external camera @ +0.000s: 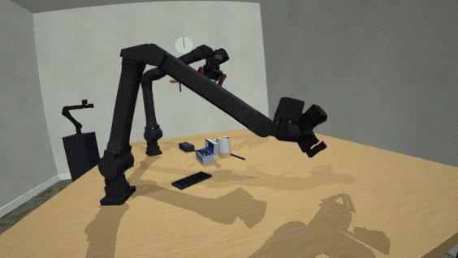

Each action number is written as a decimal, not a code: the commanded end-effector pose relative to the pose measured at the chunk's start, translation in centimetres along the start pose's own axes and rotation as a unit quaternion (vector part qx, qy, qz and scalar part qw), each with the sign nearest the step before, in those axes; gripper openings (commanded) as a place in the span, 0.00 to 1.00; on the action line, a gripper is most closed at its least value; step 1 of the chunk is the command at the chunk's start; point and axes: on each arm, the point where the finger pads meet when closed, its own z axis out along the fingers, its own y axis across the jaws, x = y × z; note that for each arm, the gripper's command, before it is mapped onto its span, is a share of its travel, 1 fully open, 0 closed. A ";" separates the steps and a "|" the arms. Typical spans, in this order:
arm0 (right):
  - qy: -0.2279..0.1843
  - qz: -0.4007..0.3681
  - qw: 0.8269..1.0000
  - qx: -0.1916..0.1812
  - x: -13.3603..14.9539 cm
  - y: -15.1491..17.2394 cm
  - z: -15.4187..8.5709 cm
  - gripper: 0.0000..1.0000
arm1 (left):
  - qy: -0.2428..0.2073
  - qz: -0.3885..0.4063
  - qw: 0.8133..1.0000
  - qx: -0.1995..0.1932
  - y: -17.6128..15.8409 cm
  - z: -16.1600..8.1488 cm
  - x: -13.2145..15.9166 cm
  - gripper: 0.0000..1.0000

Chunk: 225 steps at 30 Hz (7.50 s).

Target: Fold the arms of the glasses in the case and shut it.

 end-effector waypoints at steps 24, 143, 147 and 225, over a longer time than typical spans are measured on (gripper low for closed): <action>-0.018 -0.036 0.999 -0.011 -2.5 3.8 -0.8 1.00 | -0.026 -0.010 0.999 -0.035 1.3 -2.5 0.1 1.00; -0.238 -0.347 0.890 0.178 -15.1 28.3 -27.8 1.00 | -0.230 -0.188 0.675 -0.675 20.9 -34.3 33.2 0.96; -0.238 -0.347 0.890 0.178 -15.1 28.3 -27.8 1.00 | -0.196 -0.165 0.722 -0.643 21.7 -30.0 32.8 0.96; -0.238 -0.347 0.890 0.178 -15.1 28.3 -27.8 1.00 | 0.001 0.112 0.985 -0.130 7.5 11.8 37.5 0.96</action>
